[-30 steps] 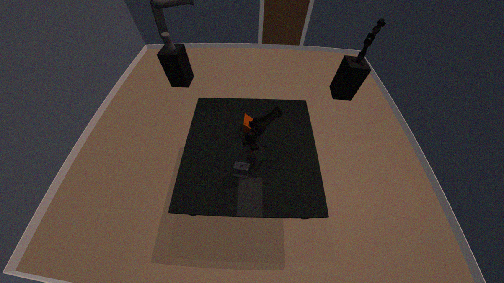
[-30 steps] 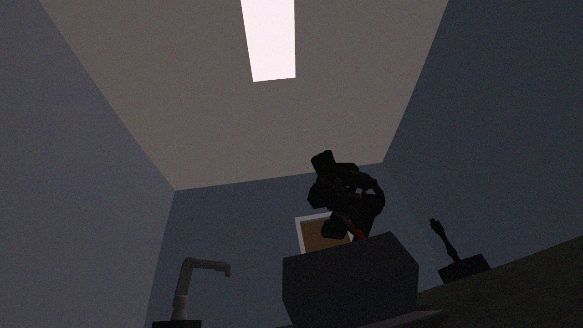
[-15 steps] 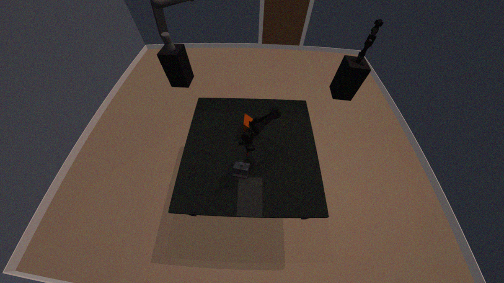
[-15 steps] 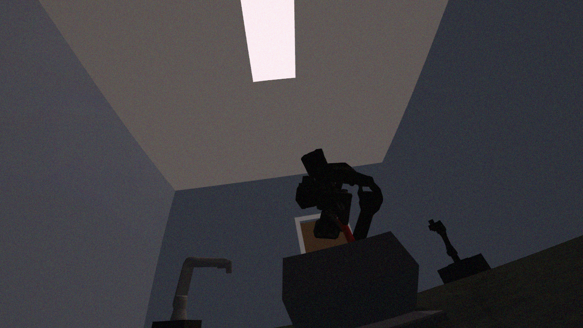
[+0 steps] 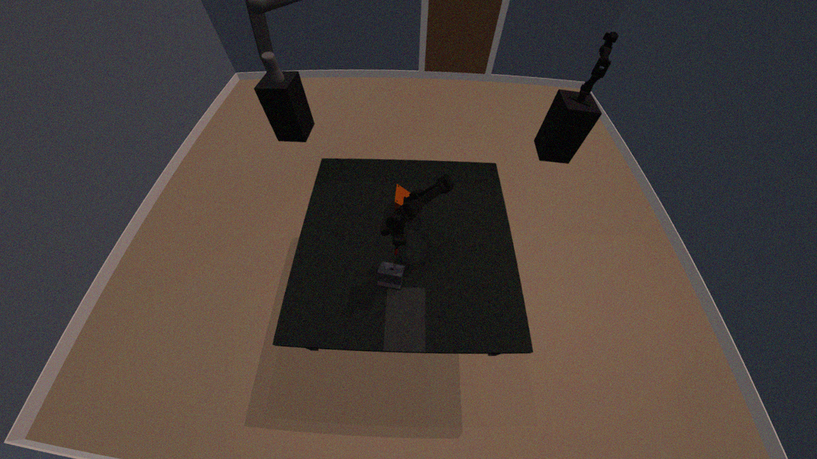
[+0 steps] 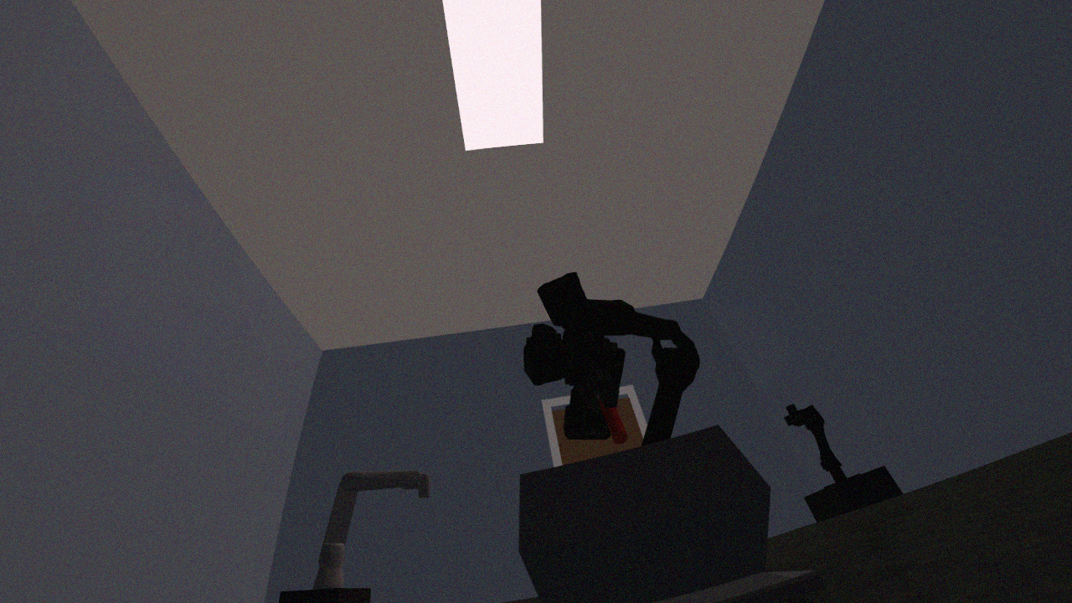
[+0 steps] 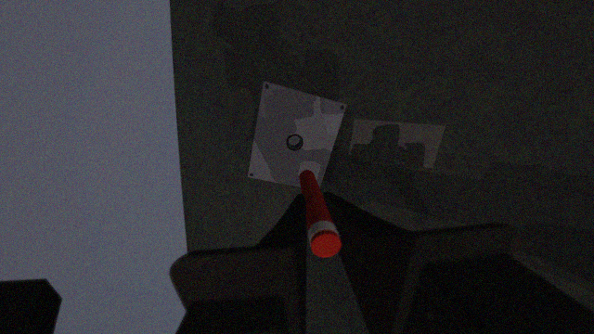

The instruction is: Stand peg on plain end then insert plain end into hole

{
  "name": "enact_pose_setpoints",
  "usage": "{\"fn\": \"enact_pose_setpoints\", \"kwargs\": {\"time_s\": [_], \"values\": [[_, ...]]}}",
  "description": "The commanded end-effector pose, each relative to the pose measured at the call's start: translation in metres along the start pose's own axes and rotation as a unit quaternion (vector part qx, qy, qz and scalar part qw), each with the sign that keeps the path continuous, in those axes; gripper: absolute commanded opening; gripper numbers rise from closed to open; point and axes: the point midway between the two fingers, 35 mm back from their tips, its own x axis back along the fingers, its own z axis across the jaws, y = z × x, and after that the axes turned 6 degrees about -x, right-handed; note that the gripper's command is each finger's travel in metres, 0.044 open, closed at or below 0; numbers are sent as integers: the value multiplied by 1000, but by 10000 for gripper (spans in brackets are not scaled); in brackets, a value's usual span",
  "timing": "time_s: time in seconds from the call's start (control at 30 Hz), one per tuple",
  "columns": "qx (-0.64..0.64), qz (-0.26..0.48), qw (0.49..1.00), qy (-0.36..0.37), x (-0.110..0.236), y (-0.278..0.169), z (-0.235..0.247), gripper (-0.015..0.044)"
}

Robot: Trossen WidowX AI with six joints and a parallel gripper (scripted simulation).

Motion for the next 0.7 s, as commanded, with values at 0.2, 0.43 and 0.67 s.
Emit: {"fn": "enact_pose_setpoints", "kwargs": {"time_s": [0.2,0.43,0.67], "values": [[-10,1,1000,3,-16,6,2,0],[-14,0,1000,6,-28,9,4,0],[-17,0,1000,9,-41,11,5,0]]}}
